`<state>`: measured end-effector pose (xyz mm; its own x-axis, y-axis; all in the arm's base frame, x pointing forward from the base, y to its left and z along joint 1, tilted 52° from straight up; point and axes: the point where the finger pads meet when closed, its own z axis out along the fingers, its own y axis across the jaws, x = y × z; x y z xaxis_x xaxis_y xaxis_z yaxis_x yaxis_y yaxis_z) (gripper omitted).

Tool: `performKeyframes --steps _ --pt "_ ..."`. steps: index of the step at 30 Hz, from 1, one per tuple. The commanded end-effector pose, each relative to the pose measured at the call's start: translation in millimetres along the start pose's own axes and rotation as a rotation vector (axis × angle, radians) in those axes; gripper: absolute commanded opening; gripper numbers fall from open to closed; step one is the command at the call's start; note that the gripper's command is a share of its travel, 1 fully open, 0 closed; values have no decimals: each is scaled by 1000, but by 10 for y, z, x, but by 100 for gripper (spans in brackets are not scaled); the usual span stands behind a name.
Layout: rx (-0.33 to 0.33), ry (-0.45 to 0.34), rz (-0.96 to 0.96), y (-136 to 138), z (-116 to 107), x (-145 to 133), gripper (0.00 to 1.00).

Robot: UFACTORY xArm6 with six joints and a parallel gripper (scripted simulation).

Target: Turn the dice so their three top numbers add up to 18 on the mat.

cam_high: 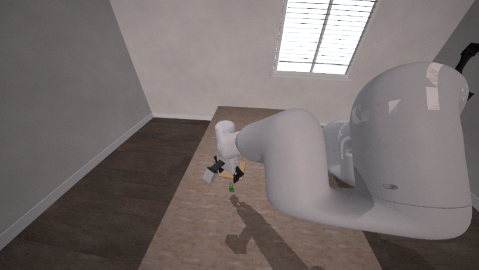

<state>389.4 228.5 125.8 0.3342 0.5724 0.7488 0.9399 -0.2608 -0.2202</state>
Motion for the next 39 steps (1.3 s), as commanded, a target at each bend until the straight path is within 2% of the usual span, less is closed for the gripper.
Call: performKeyframes --steps 1,8,11,13,21,26,32,33,39 --pt "-7 15 -166 -1 38 -5 100" --pt "-8 14 -375 -14 97 -20 100" --pt "-8 14 -391 -15 102 -21 100" --pt "-9 13 -507 -22 135 -31 100" --pt "-10 10 -722 -37 195 -49 100" --pt "-11 9 -823 -44 223 -58 100" --pt "-11 9 -840 -45 228 -60 100" --pt "-11 9 -840 -45 228 -60 36" --pt "-11 9 -840 -45 228 -60 36"
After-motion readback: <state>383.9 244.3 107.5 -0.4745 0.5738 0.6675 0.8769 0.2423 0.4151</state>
